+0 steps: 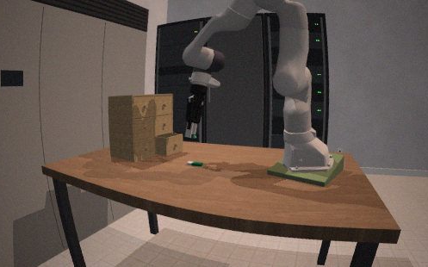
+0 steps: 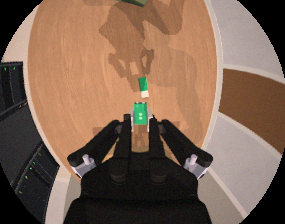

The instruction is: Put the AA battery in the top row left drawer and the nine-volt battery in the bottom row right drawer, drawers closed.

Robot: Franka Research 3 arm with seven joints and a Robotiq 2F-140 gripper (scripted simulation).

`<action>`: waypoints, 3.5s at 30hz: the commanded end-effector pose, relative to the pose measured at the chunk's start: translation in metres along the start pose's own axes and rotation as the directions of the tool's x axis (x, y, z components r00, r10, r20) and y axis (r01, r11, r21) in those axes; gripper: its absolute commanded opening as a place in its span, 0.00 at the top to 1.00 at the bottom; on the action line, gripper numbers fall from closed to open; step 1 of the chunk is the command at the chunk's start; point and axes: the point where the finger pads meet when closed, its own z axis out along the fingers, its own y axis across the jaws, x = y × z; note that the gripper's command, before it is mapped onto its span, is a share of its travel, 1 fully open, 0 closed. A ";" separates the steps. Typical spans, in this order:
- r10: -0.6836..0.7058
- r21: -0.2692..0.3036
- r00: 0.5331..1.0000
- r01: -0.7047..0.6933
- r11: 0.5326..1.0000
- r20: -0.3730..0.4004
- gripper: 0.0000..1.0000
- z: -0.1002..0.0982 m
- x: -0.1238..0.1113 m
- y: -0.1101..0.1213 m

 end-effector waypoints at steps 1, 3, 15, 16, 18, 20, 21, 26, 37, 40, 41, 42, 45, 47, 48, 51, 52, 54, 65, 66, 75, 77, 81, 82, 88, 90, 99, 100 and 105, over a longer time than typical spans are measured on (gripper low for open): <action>-0.041 -0.013 0.999 0.041 0.999 0.013 0.86 0.000 -0.001 0.003; -0.041 -0.013 0.999 0.041 0.999 0.013 0.86 0.000 -0.001 0.003; -0.041 -0.013 0.999 0.041 0.999 0.013 0.86 0.000 -0.001 0.003; -0.041 -0.013 0.999 0.041 0.999 0.013 0.86 0.000 -0.001 0.003; -0.041 -0.013 0.999 0.041 0.999 0.013 0.86 0.000 -0.001 0.003; -0.057 -0.064 0.997 0.060 0.996 0.051 0.86 0.004 -0.001 0.013; -0.057 -0.064 0.997 0.060 0.996 0.051 0.86 0.004 -0.001 0.013; -0.057 -0.064 0.997 0.060 0.996 0.051 0.86 0.004 -0.001 0.013; -0.057 -0.064 0.997 0.060 0.996 0.051 0.86 0.004 -0.001 0.013; -0.057 -0.064 0.997 0.060 0.996 0.051 0.86 0.004 -0.001 0.013; -0.057 -0.064 0.997 0.060 0.996 0.051 0.86 0.004 -0.001 0.013; -0.071 -0.113 0.992 0.082 0.990 0.099 0.86 0.007 -0.002 0.023; -0.071 -0.113 0.992 0.082 0.990 0.099 0.86 0.007 -0.002 0.023; -0.071 -0.113 0.992 0.082 0.990 0.099 0.86 0.007 -0.002 0.023; -0.071 -0.113 0.992 0.082 0.990 0.099 0.86 0.007 -0.002 0.023; -0.071 -0.113 0.992 0.082 0.990 0.099 0.86 0.007 -0.002 0.023; -0.071 -0.113 0.992 0.082 0.990 0.099 0.86 0.007 -0.002 0.023; -0.071 -0.113 0.992 0.082 0.990 0.099 0.86 0.007 -0.002 0.023; -0.029 -0.220 0.876 0.153 0.964 0.481 0.86 0.004 -0.020 0.048; -0.005 -0.216 0.860 0.133 0.967 0.511 0.86 0.002 -0.021 0.043; 0.106 -0.129 0.710 -0.022 0.991 0.696 0.86 -0.011 -0.005 -0.020; 0.121 -0.102 0.678 -0.067 0.992 0.725 0.86 -0.012 0.003 -0.034; 0.116 -0.049 0.628 -0.123 0.991 0.770 0.86 -0.013 0.011 -0.046; 0.107 -0.035 0.618 -0.128 0.991 0.779 0.86 -0.013 0.012 -0.046; 0.014 0.064 0.585 -0.111 0.992 0.811 0.86 -0.013 0.012 -0.046; -0.028 0.102 0.579 -0.096 0.990 0.815 0.86 -0.013 0.011 -0.046; -0.176 0.230 0.565 -0.024 0.973 0.806 0.86 -0.013 0.004 -0.047; -0.177 0.230 0.565 -0.023 0.973 0.806 0.86 -0.013 0.003 -0.047; -0.179 0.231 0.565 -0.021 0.973 0.805 0.86 -0.012 -0.003 -0.047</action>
